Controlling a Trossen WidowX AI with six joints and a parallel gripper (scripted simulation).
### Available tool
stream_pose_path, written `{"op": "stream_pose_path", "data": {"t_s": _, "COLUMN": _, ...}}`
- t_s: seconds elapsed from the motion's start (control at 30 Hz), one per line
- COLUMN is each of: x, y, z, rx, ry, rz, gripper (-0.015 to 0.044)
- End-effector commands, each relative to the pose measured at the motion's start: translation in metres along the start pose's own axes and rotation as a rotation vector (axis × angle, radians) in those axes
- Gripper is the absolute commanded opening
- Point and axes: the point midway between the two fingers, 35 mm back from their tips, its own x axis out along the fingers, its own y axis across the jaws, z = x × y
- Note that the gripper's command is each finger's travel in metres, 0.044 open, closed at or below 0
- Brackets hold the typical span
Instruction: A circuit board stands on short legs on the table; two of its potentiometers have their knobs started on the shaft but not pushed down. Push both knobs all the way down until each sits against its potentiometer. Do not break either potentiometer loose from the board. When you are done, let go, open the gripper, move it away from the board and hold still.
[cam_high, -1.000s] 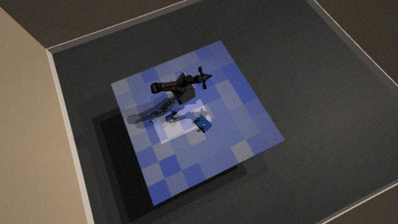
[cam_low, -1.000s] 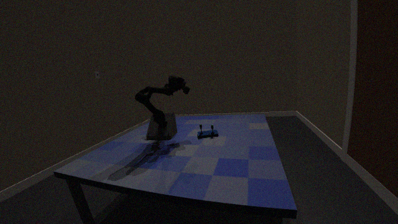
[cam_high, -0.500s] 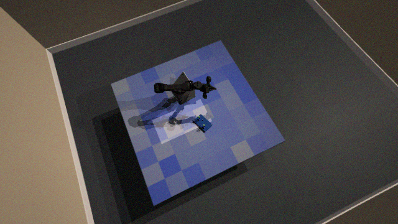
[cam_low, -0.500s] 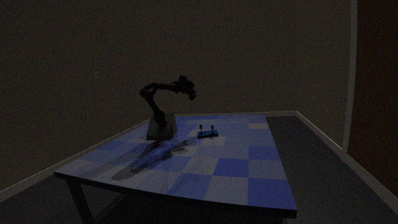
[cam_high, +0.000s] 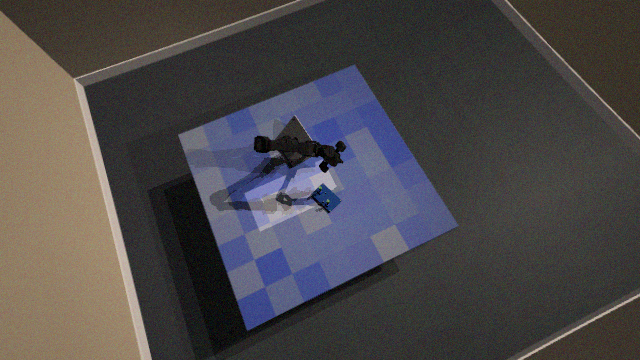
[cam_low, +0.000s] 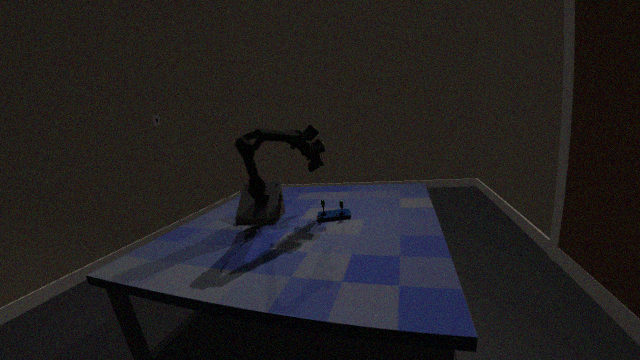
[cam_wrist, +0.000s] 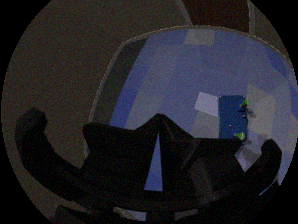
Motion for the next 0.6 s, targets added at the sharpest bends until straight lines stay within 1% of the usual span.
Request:
{"op": "stream_pose_path", "data": {"t_s": 0.0, "x": 0.005, "y": -0.023, "z": 0.004, "rx": 0.028, "ry": 0.051, "rz": -0.094, "gripper": 0.0}}
{"op": "stream_pose_path", "data": {"t_s": 0.27, "x": 0.011, "y": -0.079, "z": 0.004, "rx": 0.054, "ry": 0.2, "rz": -0.311, "gripper": 0.0}}
{"op": "stream_pose_path", "data": {"t_s": 0.57, "x": 0.004, "y": -0.141, "z": 0.001, "rx": 0.057, "ry": 0.378, "rz": -0.535, "gripper": 0.0}}
